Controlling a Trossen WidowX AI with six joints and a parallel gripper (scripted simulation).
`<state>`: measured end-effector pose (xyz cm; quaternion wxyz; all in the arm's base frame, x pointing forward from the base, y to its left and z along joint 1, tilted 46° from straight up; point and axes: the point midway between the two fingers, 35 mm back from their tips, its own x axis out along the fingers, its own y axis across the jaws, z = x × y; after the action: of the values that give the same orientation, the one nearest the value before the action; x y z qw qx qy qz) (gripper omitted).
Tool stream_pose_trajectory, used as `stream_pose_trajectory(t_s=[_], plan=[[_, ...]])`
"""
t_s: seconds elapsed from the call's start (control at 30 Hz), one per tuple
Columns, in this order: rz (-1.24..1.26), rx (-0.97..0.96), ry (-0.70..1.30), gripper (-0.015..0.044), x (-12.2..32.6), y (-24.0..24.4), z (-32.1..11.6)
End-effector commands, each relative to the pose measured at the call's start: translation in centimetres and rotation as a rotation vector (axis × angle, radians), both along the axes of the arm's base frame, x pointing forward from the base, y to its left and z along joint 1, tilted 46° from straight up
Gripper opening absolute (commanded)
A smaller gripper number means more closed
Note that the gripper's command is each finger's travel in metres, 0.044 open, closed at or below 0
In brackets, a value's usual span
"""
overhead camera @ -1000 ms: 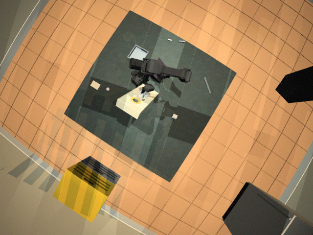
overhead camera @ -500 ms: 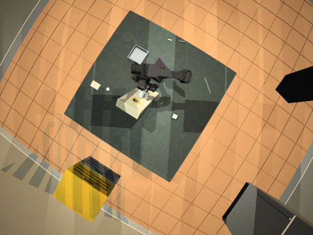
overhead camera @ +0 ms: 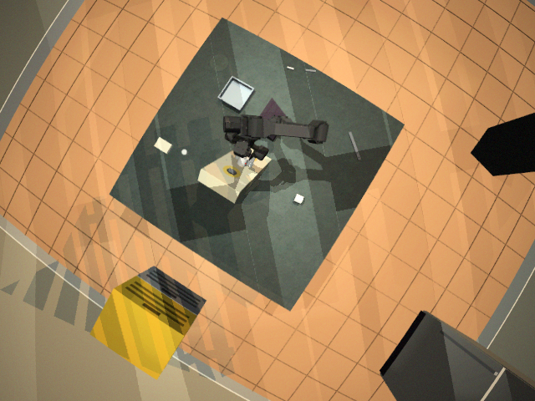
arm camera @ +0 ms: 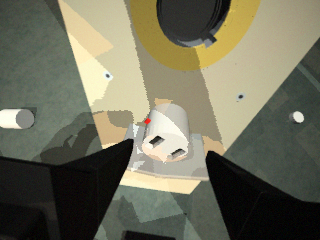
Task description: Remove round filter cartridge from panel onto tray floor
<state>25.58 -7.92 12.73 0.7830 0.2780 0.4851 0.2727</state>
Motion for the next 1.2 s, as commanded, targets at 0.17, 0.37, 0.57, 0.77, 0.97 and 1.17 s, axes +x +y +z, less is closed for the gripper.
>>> stream_pose_trajectory(t_s=[0.17,0.37,0.57,0.77,0.97,1.17], plan=[[-0.001,0.008,0.001,0.0305,0.5,1.3,-0.9],[0.0,0.01,0.0,0.0305,0.8,2.0,-1.4],[0.002,0.003,-0.002,0.0246,0.8,1.7,-1.3],[0.002,0.003,-0.002,0.0206,0.8,1.7,-1.3],[0.002,0.003,-0.002,0.0107,0.8,1.7,-1.3],[0.001,0.005,-0.003,0.0,1.9,1.0,-0.3]])
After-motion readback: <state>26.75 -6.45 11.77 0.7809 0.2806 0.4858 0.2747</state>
